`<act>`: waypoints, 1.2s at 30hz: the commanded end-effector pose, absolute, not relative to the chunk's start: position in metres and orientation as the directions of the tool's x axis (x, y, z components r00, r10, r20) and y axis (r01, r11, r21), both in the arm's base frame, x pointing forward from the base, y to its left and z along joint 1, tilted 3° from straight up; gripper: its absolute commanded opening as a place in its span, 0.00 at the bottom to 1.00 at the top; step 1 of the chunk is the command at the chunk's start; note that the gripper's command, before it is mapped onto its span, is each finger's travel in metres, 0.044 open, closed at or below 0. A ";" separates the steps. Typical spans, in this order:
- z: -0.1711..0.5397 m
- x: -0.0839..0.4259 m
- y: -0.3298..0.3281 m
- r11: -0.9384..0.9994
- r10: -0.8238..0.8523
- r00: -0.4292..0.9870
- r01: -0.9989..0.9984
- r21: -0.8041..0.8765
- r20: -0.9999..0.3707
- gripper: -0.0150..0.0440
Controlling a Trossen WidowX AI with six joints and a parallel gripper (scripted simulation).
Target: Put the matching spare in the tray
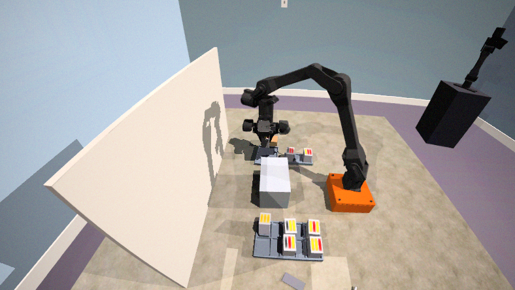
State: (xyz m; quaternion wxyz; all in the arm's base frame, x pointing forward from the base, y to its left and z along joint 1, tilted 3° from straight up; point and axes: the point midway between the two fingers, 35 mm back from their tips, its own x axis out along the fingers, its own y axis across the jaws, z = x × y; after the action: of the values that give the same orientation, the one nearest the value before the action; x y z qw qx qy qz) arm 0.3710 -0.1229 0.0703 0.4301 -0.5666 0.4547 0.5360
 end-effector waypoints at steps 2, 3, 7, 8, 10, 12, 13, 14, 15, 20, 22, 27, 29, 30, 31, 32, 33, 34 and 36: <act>0.065 0.370 -0.124 -0.222 -0.057 0.009 -0.975 0.004 -0.998 0.25; 0.064 0.370 -0.124 -0.222 -0.057 0.009 -0.975 0.004 -0.998 0.25; 0.061 0.370 -0.124 -0.222 -0.057 0.009 -0.975 0.004 -0.998 0.25; 0.060 0.370 -0.124 -0.222 -0.057 0.009 -0.975 0.004 -0.998 0.25; 0.058 0.370 -0.124 -0.222 -0.057 0.009 -0.975 0.004 -0.998 0.25; 0.057 0.370 -0.124 -0.222 -0.057 0.009 -0.975 0.004 -0.998 0.25; 0.056 0.370 -0.124 -0.222 -0.057 0.009 -0.975 0.004 -0.998 0.25; 0.055 0.369 -0.124 -0.222 -0.057 0.009 -0.975 0.004 -0.998 0.25; 0.054 0.369 -0.124 -0.222 -0.057 0.009 -0.975 0.004 -0.998 0.25; 0.050 0.369 -0.124 -0.222 -0.057 0.009 -0.975 0.004 -0.998 0.25; 0.049 0.369 -0.124 -0.222 -0.057 0.009 -0.975 0.004 -0.998 0.25; 0.045 0.368 -0.124 -0.222 -0.057 0.009 -0.975 0.004 -0.998 0.25; 0.043 0.368 -0.124 -0.222 -0.057 0.009 -0.975 0.004 -0.998 0.25; 0.042 0.368 -0.124 -0.222 -0.057 0.009 -0.975 0.004 -0.998 0.25; 0.041 0.368 -0.124 -0.222 -0.057 0.009 -0.975 0.004 -0.998 0.25; 0.040 0.368 -0.124 -0.222 -0.057 0.009 -0.975 0.004 -0.998 0.25; 0.040 0.368 -0.124 -0.222 -0.057 0.009 -0.975 0.004 -0.998 0.25; 0.039 0.367 -0.124 -0.222 -0.057 0.009 -0.975 0.004 -0.998 0.25; 0.037 0.367 -0.124 -0.222 -0.057 0.009 -0.975 0.004 -0.998 0.25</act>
State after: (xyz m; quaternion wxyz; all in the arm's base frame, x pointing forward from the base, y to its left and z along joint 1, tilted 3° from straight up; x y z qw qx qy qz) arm 0.3682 -0.1238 0.0408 0.4300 -0.5665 0.4548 0.5360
